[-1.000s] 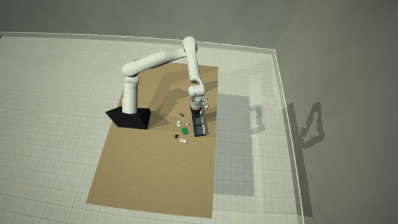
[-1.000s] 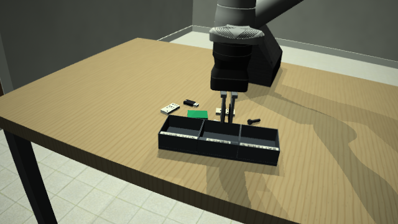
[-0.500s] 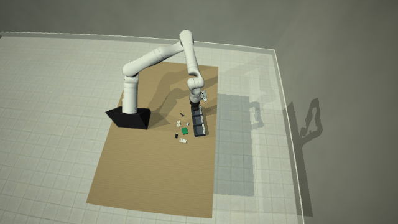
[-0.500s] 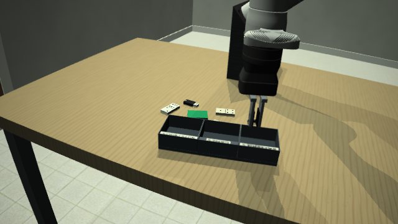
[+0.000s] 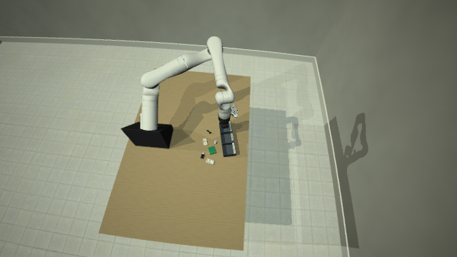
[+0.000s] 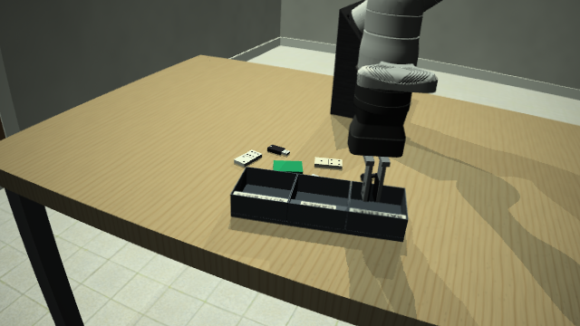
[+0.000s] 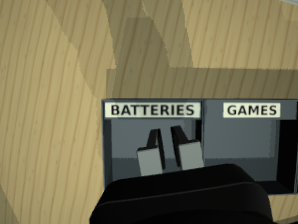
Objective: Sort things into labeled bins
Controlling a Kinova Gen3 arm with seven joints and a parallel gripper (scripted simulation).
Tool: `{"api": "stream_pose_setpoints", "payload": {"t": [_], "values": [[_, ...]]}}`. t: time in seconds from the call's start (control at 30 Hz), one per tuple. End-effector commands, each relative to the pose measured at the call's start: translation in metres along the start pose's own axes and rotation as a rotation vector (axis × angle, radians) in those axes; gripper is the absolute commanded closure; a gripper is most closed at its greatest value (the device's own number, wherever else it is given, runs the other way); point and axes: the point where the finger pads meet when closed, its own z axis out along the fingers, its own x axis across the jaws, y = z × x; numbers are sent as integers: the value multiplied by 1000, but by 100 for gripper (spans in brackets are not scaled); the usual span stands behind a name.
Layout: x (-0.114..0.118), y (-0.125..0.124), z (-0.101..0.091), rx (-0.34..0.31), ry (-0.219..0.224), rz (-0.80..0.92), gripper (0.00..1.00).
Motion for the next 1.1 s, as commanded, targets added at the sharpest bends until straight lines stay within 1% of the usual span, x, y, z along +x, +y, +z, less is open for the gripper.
{"api": "stream_pose_setpoints", "payload": {"t": [0.0, 0.03, 0.3, 1.07], "values": [[0, 3, 7, -8, -2, 1, 69], [0, 3, 7, -8, -2, 1, 69], [0, 3, 27, -8, -2, 1, 69], [0, 3, 27, -8, -2, 1, 69]]}}
